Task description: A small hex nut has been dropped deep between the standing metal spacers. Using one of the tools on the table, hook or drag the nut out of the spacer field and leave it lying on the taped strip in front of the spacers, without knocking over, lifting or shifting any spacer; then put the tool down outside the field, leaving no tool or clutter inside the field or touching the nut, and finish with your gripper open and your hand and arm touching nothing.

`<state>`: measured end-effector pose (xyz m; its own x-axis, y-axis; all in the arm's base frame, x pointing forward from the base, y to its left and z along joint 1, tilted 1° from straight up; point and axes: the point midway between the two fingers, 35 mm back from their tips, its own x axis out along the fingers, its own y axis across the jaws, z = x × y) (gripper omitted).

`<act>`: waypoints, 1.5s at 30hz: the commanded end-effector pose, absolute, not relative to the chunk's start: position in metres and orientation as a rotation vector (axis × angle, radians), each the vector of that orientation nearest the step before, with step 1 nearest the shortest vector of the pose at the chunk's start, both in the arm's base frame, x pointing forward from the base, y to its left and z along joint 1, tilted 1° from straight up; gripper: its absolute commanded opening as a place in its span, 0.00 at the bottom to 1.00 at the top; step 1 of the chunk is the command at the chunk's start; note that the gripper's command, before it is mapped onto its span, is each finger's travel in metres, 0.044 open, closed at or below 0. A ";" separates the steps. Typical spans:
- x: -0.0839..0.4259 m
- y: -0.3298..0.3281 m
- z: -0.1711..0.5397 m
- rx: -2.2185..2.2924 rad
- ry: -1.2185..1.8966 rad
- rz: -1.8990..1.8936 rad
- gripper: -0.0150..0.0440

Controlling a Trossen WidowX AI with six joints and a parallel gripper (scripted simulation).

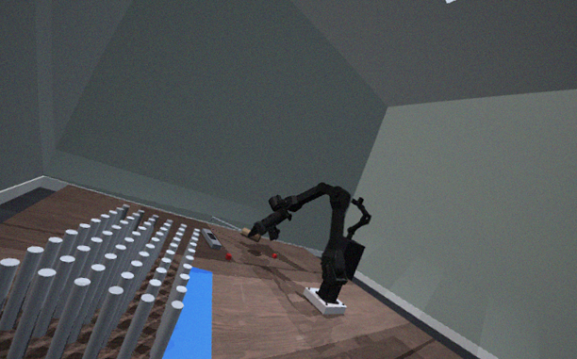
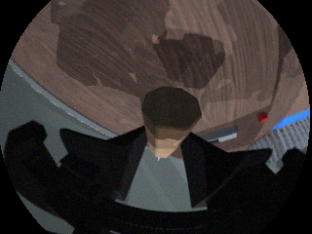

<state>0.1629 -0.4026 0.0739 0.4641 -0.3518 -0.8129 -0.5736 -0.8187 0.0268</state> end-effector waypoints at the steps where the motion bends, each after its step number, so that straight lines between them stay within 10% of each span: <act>1: 0.164 -0.406 0.100 -2.473 0.806 1.273 0.25; 45: 0.226 -0.328 0.198 -2.867 0.342 1.707 0.25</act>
